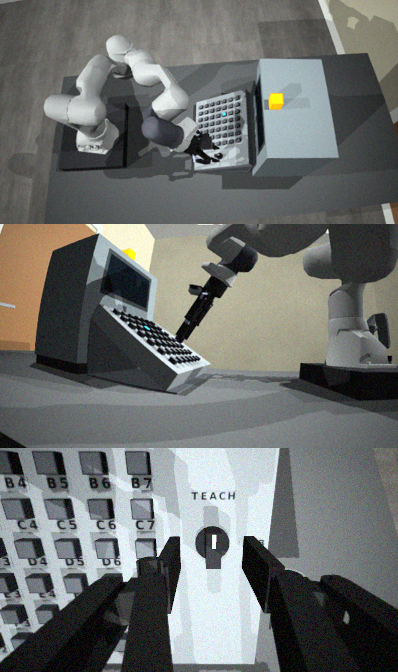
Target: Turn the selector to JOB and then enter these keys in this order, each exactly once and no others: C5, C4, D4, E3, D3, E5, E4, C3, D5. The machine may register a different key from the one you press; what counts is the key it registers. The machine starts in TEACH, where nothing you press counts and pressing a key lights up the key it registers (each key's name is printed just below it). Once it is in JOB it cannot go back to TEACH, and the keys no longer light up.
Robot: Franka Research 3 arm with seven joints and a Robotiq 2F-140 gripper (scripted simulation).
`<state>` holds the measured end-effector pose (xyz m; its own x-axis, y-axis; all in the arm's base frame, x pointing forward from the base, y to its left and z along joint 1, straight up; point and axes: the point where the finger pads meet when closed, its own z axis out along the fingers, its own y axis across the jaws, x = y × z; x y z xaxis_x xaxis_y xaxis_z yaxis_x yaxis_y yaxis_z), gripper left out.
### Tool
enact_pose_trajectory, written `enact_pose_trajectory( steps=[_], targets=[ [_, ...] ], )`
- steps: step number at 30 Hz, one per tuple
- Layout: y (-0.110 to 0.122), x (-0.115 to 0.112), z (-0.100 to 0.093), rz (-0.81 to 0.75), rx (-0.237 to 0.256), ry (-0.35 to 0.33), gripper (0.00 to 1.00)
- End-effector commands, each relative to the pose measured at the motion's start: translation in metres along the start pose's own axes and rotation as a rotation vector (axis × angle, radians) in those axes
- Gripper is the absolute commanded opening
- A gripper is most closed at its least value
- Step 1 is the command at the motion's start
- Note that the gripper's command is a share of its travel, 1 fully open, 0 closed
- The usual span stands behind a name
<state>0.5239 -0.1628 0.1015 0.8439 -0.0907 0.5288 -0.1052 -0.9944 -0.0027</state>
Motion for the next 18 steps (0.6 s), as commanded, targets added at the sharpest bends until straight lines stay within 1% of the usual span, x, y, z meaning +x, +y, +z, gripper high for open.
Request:
enact_pose_trajectory(
  steps=[1,10,18],
  targets=[
    [0.0014,0.0023,0.0014,0.006,-0.003,0.007,0.40],
    [0.0014,0.0023,0.0088,0.006,-0.003,0.007,0.40],
    [0.0014,0.0023,0.0112,0.006,-0.003,0.007,0.40]
  ],
)
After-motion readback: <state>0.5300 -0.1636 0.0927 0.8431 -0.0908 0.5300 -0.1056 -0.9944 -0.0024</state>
